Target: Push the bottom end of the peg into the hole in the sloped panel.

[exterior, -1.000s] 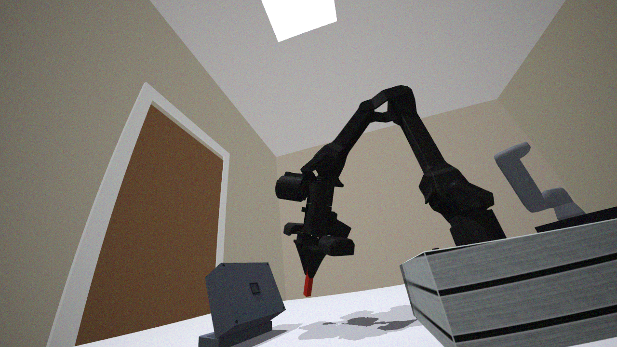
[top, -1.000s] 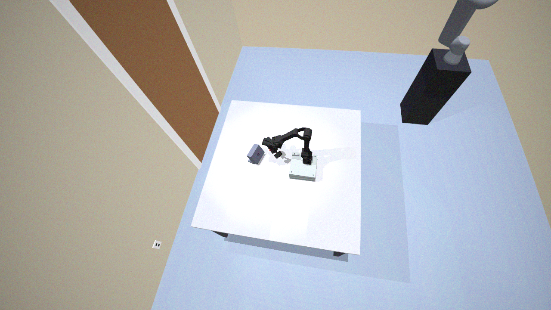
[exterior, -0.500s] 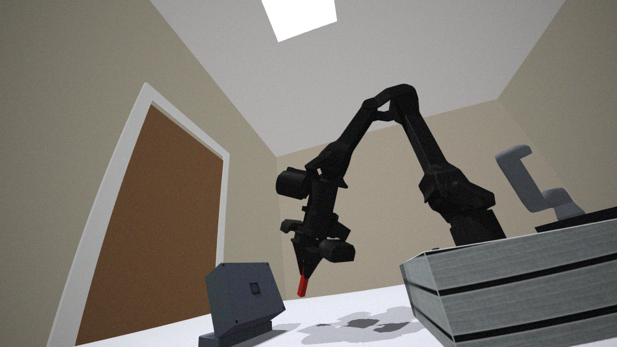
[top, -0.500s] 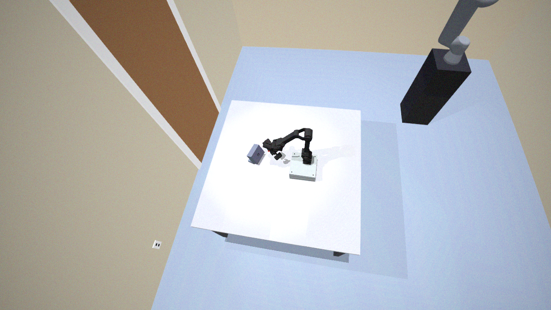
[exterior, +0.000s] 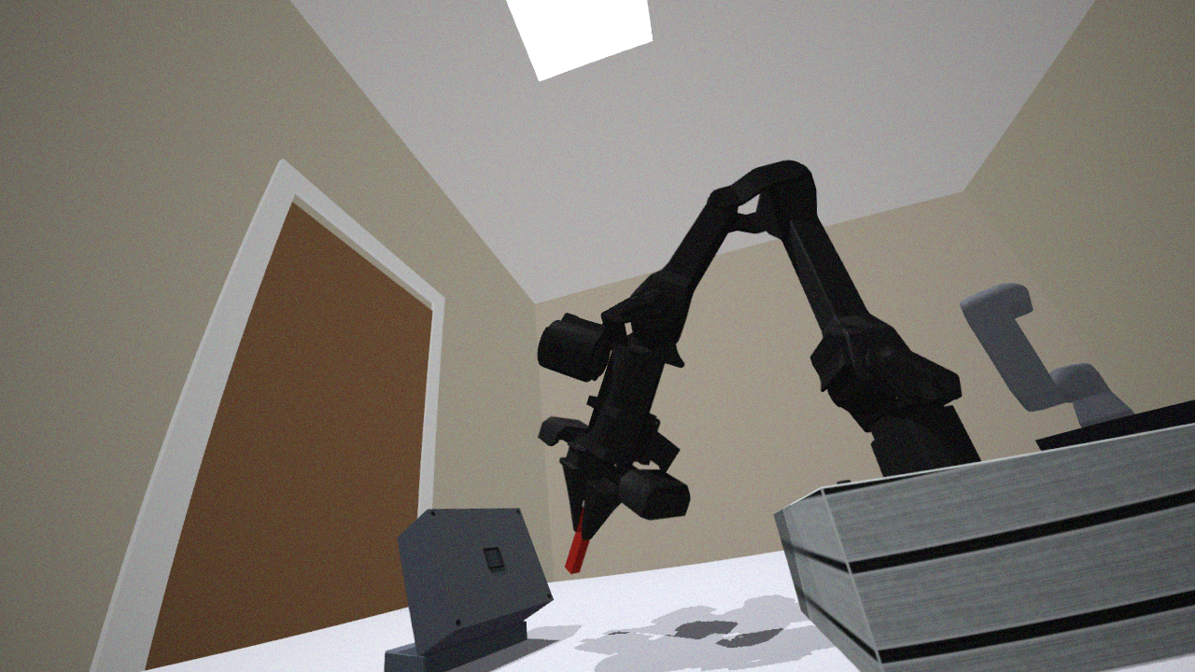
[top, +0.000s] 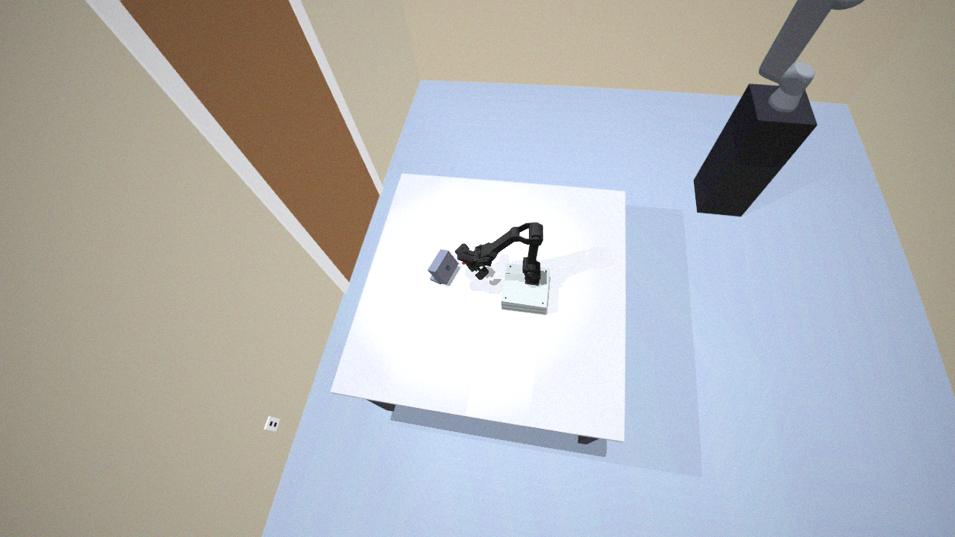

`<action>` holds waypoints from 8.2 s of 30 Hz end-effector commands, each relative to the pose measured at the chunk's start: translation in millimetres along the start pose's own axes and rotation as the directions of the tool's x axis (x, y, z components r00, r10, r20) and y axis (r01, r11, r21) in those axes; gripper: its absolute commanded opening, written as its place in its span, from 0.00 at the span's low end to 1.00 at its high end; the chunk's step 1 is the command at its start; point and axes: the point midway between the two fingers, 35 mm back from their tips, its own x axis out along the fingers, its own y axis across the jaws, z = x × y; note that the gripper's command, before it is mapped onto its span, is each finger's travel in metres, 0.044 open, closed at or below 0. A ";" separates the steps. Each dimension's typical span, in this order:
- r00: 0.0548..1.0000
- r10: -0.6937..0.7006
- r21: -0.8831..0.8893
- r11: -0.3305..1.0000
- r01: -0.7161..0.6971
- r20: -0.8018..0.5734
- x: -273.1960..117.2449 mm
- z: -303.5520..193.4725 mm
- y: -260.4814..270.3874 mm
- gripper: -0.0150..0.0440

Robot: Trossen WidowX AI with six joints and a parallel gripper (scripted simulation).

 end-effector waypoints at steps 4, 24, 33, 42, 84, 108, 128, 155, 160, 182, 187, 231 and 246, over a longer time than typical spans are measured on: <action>0.999 0.044 -0.030 0.999 -0.045 -0.013 -2.6 -5.2 -3.4 0.25; 0.985 0.160 -0.080 0.983 -0.164 -0.062 -12.0 -18.8 -11.2 0.25; 0.974 0.209 -0.096 0.972 -0.217 -0.086 -17.2 -23.9 -15.0 0.25; 0.960 0.256 -0.108 0.957 -0.268 -0.110 -23.1 -28.3 -19.0 0.25; 0.891 0.408 -0.117 0.893 -0.435 -0.201 -41.3 -40.3 -29.8 0.25; 0.874 0.434 -0.112 0.878 -0.464 -0.219 -28.6 -47.1 -21.5 0.25; 0.861 0.454 -0.110 0.867 -0.487 -0.230 -19.6 -50.0 -16.7 0.25; 0.850 0.471 -0.108 0.856 -0.505 -0.238 2.5 -54.1 -6.8 0.25; 0.849 0.471 -0.108 0.856 -0.505 -0.238 7.1 -55.8 -3.1 0.25; 0.853 0.467 -0.109 0.859 -0.500 -0.234 5.1 -54.5 -5.8 0.25; 0.853 0.467 -0.109 0.859 -0.500 -0.234 4.7 -55.1 -4.5 0.25; 0.852 0.468 -0.109 0.858 -0.501 -0.234 18.7 -59.7 4.9 0.25; 0.852 0.469 -0.109 0.858 -0.502 -0.234 23.8 -60.8 7.7 0.25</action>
